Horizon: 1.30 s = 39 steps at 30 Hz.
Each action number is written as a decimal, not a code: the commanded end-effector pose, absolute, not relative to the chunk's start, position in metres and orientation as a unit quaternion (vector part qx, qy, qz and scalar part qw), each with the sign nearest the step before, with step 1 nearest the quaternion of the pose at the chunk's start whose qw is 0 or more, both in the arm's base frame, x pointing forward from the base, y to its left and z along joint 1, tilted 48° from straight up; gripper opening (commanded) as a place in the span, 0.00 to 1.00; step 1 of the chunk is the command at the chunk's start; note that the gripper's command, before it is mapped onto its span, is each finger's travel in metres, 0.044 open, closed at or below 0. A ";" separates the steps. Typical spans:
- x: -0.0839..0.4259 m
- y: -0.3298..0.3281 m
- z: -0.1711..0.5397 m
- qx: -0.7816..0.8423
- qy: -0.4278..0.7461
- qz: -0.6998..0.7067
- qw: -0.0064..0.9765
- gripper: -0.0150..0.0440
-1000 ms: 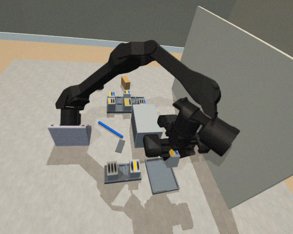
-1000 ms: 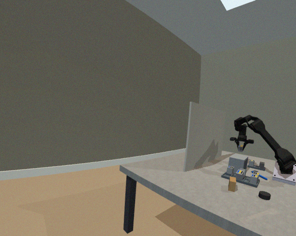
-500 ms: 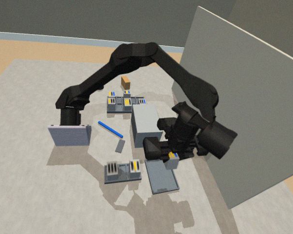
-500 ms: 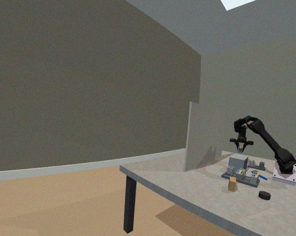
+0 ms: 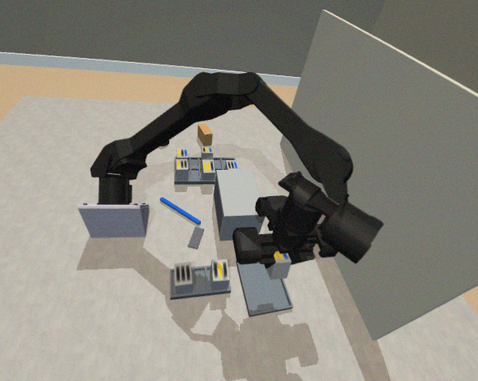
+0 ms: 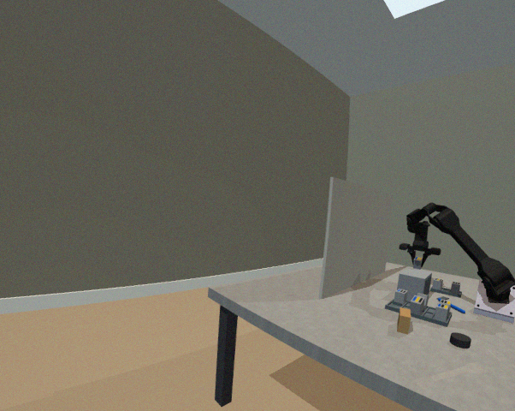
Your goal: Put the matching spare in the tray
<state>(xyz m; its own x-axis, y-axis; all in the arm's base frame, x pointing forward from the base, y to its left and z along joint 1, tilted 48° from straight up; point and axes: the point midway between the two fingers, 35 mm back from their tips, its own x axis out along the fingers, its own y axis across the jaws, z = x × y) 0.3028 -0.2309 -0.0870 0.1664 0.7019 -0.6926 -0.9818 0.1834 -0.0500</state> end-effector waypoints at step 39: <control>0.309 -0.206 -0.110 -0.254 0.272 0.584 0.721 0.25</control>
<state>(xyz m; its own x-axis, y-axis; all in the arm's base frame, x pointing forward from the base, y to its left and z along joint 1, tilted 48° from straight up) 0.3083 -0.2091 -0.1079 0.1672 0.7024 -0.6918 -0.9817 0.1837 -0.0508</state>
